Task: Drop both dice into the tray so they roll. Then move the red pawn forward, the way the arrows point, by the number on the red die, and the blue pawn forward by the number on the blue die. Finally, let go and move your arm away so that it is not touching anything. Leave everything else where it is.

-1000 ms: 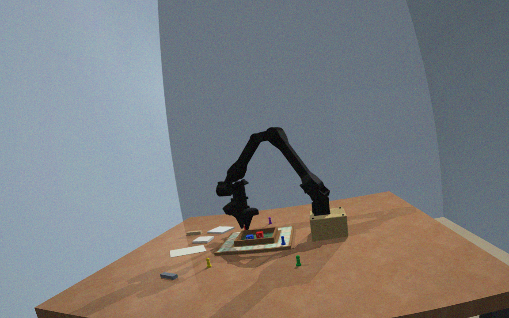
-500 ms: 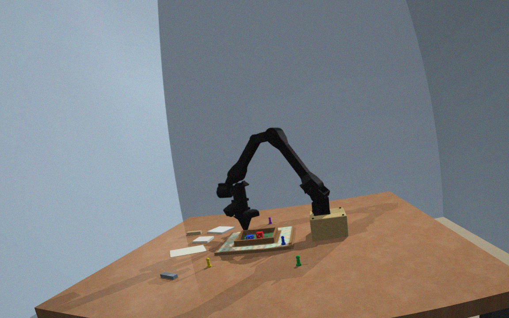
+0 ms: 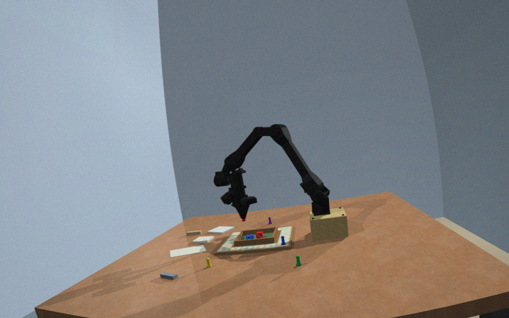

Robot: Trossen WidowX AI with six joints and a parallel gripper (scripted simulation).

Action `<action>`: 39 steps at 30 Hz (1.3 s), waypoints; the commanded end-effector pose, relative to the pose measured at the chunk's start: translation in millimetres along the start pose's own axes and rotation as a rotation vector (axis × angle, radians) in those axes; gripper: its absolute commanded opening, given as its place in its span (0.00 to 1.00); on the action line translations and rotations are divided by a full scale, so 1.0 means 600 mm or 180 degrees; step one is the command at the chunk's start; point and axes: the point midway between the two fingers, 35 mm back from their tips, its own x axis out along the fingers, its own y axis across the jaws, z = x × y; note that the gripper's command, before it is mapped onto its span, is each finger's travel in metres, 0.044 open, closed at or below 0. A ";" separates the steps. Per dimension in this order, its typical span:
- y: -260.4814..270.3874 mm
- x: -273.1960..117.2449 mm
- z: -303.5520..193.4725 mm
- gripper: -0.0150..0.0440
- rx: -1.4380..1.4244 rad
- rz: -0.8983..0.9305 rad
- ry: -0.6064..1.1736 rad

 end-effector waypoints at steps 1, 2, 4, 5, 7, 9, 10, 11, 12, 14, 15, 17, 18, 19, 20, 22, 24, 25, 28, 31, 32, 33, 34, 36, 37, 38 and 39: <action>-0.001 -0.057 0.003 0.25 -0.0003 -0.0046 -0.0038; 0.001 -0.071 0.003 0.25 -0.0003 -0.0046 -0.0038; 0.006 -0.098 0.001 0.25 -0.0003 -0.0045 -0.0038; 0.008 -0.109 0.000 0.25 -0.0003 -0.0045 -0.0038; 0.010 -0.117 -0.001 0.25 -0.0003 -0.0045 -0.0037; 0.010 -0.117 -0.001 0.25 -0.0003 -0.0045 -0.0037; 0.009 -0.116 0.000 0.25 -0.0003 -0.0045 -0.0037; 0.007 -0.112 0.002 0.25 -0.0003 -0.0045 -0.0038; 0.003 -0.105 0.005 0.25 -0.0003 -0.0046 -0.0038; -0.006 -0.088 0.013 0.25 -0.0003 -0.0047 -0.0039; -0.011 -0.079 0.017 0.25 -0.0003 -0.0048 -0.0040; -0.019 -0.061 0.024 0.25 -0.0003 -0.0049 -0.0041; -0.023 -0.052 0.028 0.25 -0.0003 -0.0049 -0.0041; -0.027 -0.043 0.032 0.25 -0.0003 -0.0050 -0.0042; -0.031 -0.034 0.035 0.25 -0.0003 -0.0050 -0.0042; -0.038 -0.015 0.042 0.25 -0.0003 -0.0051 -0.0043; -0.044 0.002 0.048 0.25 -0.0003 -0.0052 -0.0044; -0.046 0.007 0.050 0.25 -0.0003 -0.0052 -0.0044; -0.046 0.010 0.051 0.25 -0.0003 -0.0052 -0.0044; -0.047 0.026 0.051 0.25 -0.0003 -0.0052 -0.0044; -0.047 0.034 0.051 0.25 -0.0003 -0.0052 -0.0044; -0.047 0.043 0.051 0.25 -0.0003 -0.0052 -0.0044; -0.047 0.052 0.051 0.25 -0.0003 -0.0052 -0.0044; -0.047 0.065 0.051 0.25 -0.0003 -0.0052 -0.0044; -0.047 0.067 0.051 0.25 -0.0003 -0.0052 -0.0044; -0.047 0.067 0.051 0.25 -0.0003 -0.0052 -0.0044; -0.047 0.067 0.051 0.25 -0.0003 -0.0052 -0.0044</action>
